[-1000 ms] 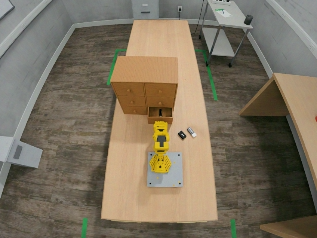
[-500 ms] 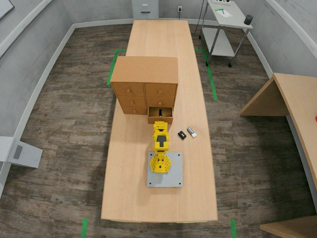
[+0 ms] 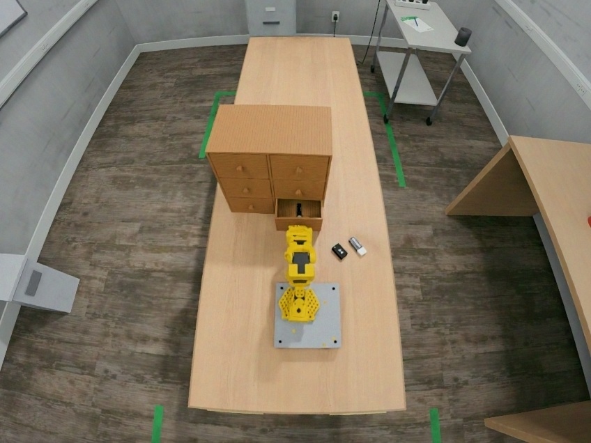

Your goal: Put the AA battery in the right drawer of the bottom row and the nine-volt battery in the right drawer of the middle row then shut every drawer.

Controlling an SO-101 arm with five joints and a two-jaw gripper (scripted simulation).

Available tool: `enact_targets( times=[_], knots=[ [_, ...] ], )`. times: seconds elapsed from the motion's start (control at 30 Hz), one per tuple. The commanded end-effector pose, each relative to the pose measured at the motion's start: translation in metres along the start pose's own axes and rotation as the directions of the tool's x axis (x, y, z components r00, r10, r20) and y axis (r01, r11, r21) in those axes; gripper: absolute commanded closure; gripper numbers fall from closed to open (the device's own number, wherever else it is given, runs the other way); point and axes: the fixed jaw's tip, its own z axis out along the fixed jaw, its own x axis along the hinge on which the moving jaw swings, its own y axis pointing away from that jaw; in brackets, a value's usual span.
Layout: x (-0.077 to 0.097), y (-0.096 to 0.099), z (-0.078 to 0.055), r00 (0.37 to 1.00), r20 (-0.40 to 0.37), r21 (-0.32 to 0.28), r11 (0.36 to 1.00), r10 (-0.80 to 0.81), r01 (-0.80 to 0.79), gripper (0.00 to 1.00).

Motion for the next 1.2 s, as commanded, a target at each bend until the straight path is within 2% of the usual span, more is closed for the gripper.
enact_targets(
  times=[0.0, 0.83, 1.17],
  knots=[
    [0.0029, -0.0023, 0.0020, 1.000, -0.007, 0.006, 1.000, -0.004, 0.005, 1.00],
    [-0.0002, 0.0003, 0.0005, 1.000, 0.001, -0.001, 1.000, 0.000, 0.000, 1.00],
    [-0.0002, 0.0003, 0.0005, 1.000, 0.001, -0.001, 1.000, 0.000, 0.000, 0.92]
  ],
)
